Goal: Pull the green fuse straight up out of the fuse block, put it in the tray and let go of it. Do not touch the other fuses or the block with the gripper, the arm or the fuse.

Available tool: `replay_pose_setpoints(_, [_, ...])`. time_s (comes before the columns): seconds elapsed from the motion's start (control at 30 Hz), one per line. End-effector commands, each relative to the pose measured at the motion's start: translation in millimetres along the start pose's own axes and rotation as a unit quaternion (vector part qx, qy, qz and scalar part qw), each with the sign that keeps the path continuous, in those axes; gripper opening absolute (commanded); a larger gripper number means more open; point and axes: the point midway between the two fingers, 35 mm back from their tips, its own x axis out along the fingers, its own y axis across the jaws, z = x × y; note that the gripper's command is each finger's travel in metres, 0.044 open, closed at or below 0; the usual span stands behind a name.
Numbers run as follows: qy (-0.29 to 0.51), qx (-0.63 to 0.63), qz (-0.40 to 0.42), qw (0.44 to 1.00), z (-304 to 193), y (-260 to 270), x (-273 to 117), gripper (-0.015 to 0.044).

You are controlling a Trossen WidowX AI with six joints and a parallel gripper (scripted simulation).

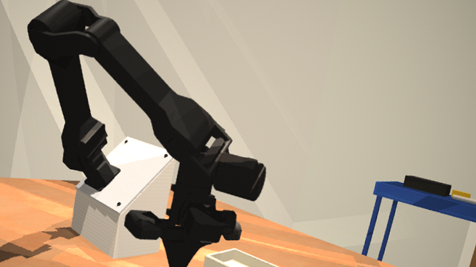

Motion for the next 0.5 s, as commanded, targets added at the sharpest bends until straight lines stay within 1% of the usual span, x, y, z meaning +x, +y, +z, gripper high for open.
replay_pose_setpoints(0.0, [-0.002,0.002,0.002,1.000,0.8,0.8,-3.7,0.0000])
replay_pose_setpoints(0.47, [-0.002,0.001,0.002,1.000,0.9,1.0,-10.5,0.0000])
